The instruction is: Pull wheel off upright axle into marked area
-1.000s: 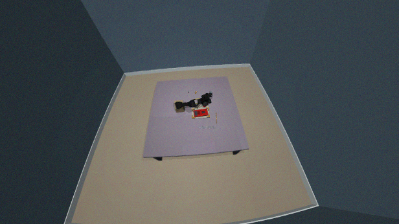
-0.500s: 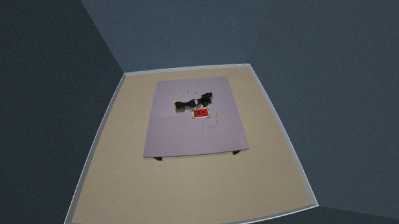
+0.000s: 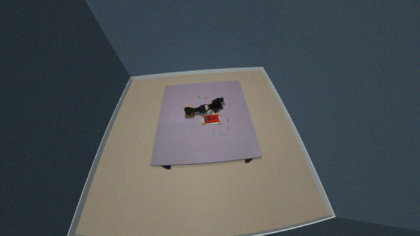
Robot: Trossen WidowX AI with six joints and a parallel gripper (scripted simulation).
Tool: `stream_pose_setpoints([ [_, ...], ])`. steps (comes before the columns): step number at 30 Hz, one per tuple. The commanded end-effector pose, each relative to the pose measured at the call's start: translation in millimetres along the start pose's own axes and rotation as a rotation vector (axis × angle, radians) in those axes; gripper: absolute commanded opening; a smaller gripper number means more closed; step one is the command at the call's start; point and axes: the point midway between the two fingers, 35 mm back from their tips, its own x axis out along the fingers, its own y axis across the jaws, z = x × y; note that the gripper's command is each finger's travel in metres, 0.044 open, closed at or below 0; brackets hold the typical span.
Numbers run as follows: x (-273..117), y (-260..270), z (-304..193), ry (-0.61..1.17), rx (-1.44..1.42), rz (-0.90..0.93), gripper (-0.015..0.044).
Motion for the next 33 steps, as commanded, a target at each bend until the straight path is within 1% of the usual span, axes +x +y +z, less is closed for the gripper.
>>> stream_pose_setpoints([
  [1, -6, 0, -2, 0.001, -0.008, 0.006, 0.0000],
  [33, -17, 0, -2, 0.000, -0.009, 0.010, 0.0000],
])
